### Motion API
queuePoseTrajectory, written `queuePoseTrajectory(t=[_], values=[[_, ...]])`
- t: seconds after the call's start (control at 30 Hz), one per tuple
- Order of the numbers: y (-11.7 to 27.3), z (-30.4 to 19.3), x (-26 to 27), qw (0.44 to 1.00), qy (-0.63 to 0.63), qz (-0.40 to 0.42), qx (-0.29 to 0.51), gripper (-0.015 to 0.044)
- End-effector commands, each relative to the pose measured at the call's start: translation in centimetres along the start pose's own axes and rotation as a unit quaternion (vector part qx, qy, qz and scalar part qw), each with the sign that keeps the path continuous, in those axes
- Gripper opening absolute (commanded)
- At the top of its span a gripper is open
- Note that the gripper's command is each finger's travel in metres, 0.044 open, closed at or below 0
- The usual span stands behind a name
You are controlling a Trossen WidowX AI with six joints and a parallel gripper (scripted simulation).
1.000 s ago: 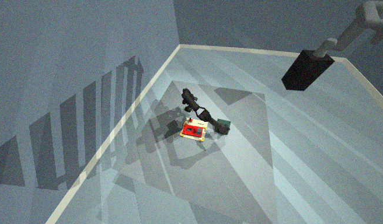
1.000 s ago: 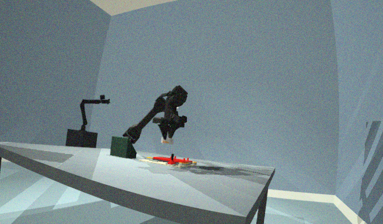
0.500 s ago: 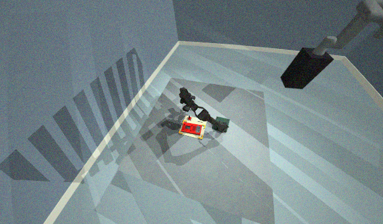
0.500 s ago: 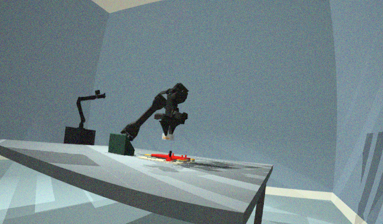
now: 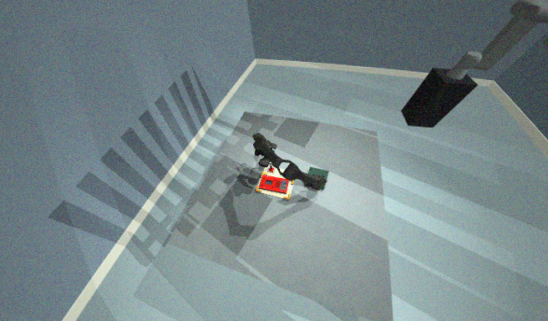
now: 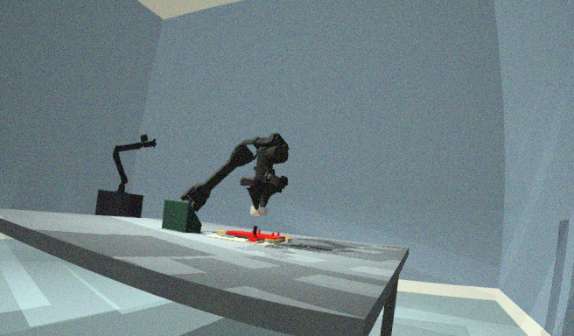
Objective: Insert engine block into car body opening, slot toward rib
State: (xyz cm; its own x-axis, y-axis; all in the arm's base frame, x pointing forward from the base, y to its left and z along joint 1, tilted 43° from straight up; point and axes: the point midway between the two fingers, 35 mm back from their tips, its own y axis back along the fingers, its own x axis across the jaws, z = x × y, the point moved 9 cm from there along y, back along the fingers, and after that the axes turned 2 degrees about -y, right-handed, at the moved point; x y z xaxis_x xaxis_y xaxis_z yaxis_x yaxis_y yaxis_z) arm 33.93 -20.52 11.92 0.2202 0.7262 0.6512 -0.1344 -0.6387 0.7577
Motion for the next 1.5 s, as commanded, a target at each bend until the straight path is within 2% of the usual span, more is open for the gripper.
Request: queuePoseTrajectory(t=[0.0, 1.33, 1.47], values=[[-0.5, -0.2, 1.5, 1.000, 0.005, 0.002, -0.002, 0.0000], [-5.0, -4.1, 12.0, 0.998, 0.066, 0.015, 0.000, 0.0000], [-5.0, -4.1, 11.9, 0.998, 0.065, 0.015, 0.000, 0.0105]])
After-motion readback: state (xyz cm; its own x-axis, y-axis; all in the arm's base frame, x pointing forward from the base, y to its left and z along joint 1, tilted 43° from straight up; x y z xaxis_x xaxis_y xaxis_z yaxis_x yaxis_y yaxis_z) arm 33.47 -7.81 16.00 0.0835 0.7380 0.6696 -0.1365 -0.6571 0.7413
